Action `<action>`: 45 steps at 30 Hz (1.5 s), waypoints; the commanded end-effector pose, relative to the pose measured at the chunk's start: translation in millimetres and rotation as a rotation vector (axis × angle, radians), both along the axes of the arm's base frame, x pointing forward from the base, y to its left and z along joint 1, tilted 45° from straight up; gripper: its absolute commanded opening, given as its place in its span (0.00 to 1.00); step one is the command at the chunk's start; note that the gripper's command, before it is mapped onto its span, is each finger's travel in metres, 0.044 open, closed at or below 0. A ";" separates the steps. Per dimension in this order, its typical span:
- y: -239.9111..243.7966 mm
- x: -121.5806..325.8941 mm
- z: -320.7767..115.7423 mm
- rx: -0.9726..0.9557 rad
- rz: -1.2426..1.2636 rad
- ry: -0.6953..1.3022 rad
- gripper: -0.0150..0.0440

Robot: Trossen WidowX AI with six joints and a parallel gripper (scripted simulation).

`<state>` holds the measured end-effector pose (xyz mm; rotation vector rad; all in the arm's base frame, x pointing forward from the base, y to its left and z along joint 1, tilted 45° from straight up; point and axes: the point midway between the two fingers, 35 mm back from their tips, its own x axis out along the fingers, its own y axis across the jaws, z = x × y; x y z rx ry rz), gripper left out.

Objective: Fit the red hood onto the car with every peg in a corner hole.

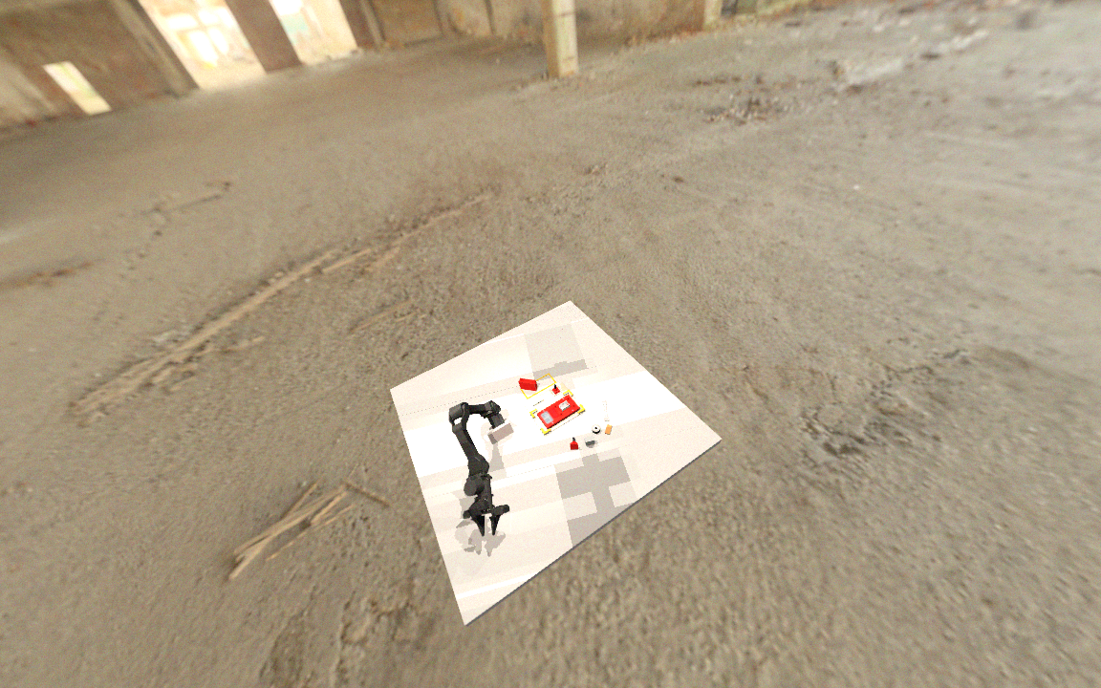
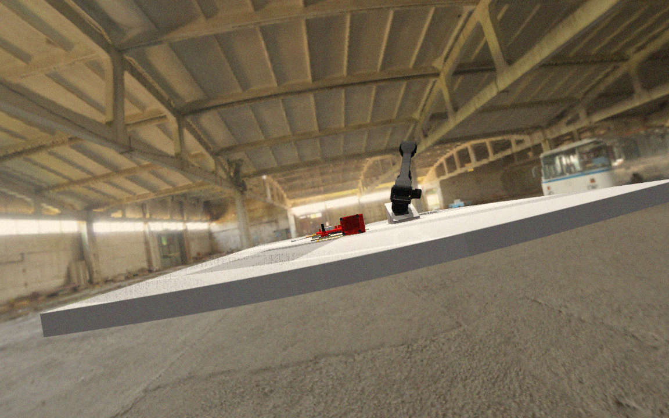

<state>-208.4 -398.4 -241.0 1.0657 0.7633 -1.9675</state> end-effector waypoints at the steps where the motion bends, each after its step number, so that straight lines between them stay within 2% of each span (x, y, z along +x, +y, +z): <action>1: -1.1 2.1 0.8 0.001 0.005 -0.003 0.58; 8: -30.3 87.5 33.7 0.041 0.193 -0.117 0.27; 9: -32.7 101.6 39.1 0.049 0.222 -0.134 0.25; 17: -30.1 214.3 84.5 0.136 0.443 -0.270 0.25; 25: 9.5 317.9 132.7 0.258 0.647 -0.391 0.25; 35: 100.8 416.8 195.8 0.454 0.871 -0.514 0.25; 45: 219.7 467.5 260.1 0.694 1.055 -0.592 0.25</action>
